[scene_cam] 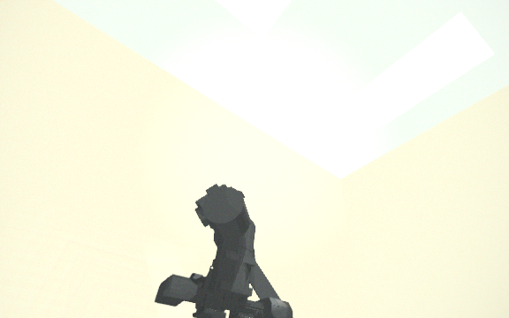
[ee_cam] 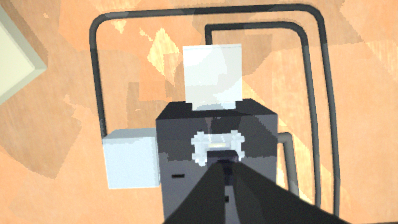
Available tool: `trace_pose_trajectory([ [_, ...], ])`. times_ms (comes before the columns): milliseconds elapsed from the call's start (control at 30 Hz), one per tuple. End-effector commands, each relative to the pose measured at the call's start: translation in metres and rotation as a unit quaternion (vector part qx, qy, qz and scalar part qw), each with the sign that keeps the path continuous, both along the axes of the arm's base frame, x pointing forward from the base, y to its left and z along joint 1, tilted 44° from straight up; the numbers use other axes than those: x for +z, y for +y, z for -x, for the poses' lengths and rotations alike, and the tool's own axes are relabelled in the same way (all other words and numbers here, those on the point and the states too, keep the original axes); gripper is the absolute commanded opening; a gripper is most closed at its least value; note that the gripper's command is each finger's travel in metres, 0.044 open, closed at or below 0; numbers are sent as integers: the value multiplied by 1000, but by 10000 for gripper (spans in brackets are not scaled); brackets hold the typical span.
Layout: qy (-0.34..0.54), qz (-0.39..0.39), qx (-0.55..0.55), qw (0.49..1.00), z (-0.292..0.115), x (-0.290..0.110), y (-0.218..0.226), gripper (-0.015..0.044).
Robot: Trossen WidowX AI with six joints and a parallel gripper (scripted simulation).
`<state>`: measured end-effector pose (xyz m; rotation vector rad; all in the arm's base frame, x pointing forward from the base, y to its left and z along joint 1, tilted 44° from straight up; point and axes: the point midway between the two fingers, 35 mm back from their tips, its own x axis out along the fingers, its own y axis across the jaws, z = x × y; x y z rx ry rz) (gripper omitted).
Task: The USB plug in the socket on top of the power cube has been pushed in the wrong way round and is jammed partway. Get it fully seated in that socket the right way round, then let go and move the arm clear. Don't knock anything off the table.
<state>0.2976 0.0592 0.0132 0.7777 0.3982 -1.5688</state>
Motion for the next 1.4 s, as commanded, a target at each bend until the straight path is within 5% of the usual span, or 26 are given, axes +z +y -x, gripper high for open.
trace_pose_trajectory([
  [0,-1,2,1,1000,0,0,-1,0],
  [1367,-1,2,1,1000,0,-4,-4,0],
])
